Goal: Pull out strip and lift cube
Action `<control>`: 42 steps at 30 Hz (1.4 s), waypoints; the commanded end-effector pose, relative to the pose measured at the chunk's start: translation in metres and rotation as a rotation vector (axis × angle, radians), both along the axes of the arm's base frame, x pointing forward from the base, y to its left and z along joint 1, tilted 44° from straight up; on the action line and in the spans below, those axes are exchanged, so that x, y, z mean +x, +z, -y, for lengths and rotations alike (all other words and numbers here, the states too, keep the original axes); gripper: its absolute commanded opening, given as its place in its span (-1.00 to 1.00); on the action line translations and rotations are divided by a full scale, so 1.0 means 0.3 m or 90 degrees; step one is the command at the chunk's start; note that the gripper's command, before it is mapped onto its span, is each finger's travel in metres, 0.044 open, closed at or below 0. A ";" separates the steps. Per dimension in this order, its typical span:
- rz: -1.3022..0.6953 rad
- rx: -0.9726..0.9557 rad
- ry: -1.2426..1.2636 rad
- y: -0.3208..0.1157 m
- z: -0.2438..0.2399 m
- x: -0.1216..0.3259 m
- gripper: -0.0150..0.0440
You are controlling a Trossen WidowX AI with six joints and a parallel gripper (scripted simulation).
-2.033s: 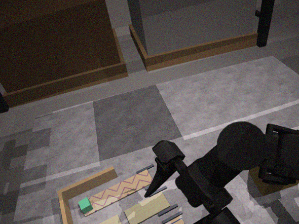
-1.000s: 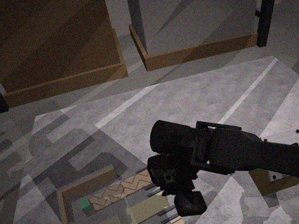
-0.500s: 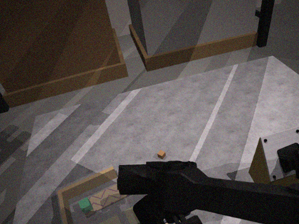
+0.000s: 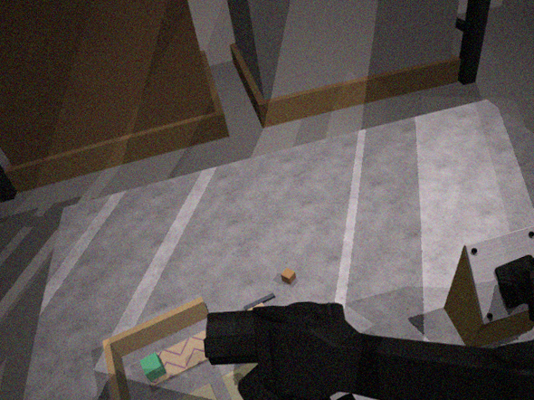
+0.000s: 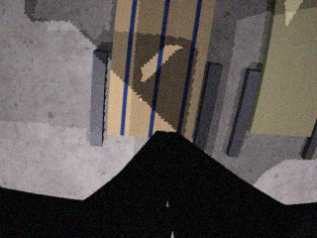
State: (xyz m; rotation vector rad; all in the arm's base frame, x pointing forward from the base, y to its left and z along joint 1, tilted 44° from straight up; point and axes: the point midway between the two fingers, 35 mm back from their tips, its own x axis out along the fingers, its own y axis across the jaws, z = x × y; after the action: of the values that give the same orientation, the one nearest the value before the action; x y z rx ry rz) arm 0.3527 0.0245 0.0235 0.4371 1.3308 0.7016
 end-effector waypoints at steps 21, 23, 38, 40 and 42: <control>-0.010 0.002 -0.002 -0.101 -0.096 0.005 -0.49; -0.010 0.002 -0.002 -0.108 -0.104 0.005 -0.49; -0.010 0.004 -0.002 -0.145 -0.144 0.003 -0.49; -0.010 0.004 -0.002 -0.145 -0.144 0.003 -0.49; -0.010 0.004 -0.002 -0.145 -0.144 0.003 -0.49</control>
State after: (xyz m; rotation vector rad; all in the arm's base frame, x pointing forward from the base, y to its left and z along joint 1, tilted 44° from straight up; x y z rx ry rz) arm 0.3541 0.0671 -0.0182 0.4419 1.3389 0.7025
